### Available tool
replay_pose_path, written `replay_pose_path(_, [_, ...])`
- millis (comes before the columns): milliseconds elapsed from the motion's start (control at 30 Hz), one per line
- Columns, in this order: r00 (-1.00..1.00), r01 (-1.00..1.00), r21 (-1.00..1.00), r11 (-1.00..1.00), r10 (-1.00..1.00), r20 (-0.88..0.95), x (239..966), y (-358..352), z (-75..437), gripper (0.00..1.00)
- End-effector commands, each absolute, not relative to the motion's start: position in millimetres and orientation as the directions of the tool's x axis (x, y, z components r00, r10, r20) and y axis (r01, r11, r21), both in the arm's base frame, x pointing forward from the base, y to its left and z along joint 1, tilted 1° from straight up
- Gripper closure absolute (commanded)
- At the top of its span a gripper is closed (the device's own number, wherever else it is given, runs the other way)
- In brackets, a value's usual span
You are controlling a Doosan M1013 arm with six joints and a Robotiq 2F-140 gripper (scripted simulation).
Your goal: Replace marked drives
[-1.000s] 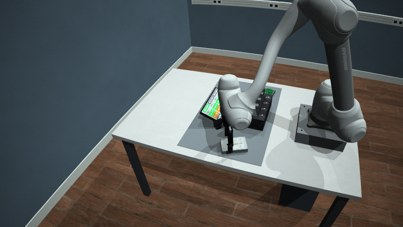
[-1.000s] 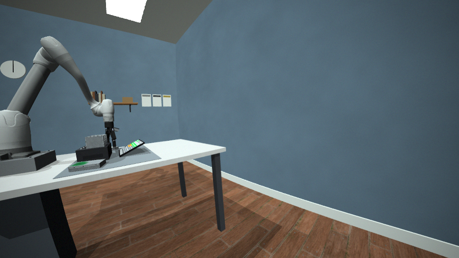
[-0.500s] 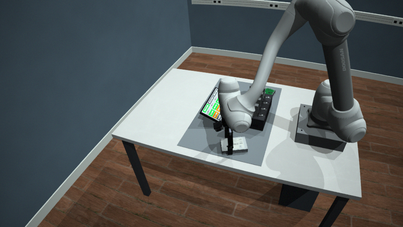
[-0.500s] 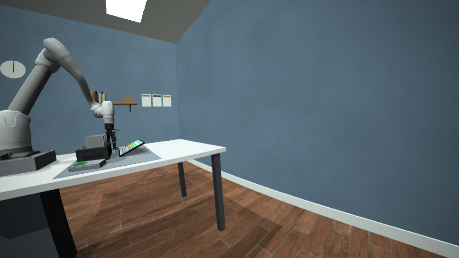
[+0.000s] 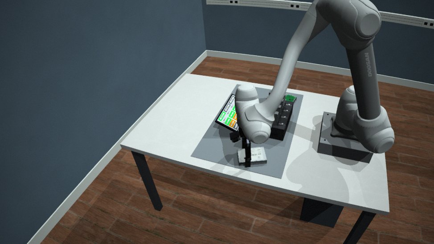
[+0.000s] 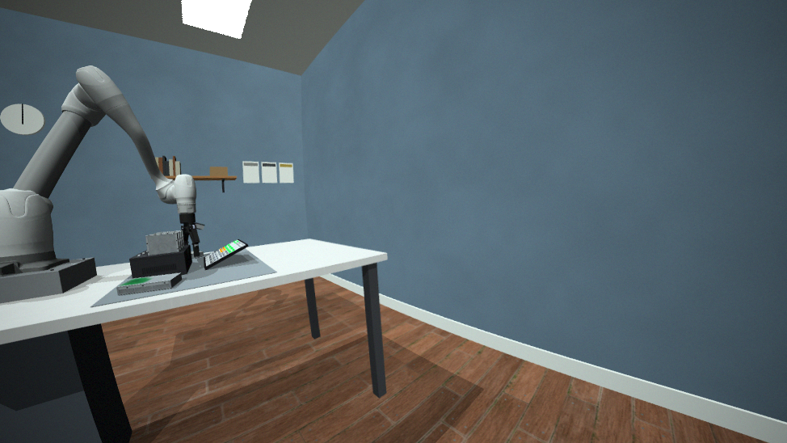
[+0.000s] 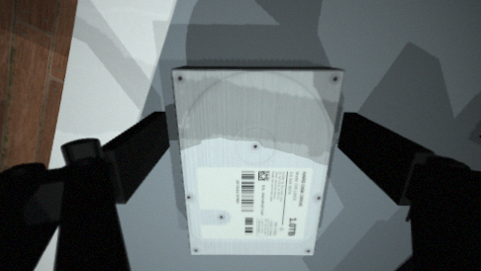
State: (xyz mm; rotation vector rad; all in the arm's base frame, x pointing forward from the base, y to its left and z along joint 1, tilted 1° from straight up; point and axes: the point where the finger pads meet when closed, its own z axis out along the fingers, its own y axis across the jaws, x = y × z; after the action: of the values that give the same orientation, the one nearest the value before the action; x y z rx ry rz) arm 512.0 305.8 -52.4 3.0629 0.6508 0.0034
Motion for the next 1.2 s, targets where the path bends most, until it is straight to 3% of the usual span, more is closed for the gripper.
replay_pose_path(0, [0.914, 0.406, 0.01, -0.914, 0.406, 0.001, 512.4, 306.2, -52.0, 0.11])
replay_pose_path(433, [0.914, 0.406, 0.01, -0.914, 0.406, 0.001, 512.4, 306.2, -52.0, 0.11])
replay_pose_path(467, [0.914, 0.406, 0.01, -0.914, 0.406, 0.001, 512.4, 306.2, -52.0, 0.27])
replay_pose_path(1167, [0.914, 0.406, 0.01, -0.914, 0.406, 0.001, 512.4, 306.2, -50.5, 0.28])
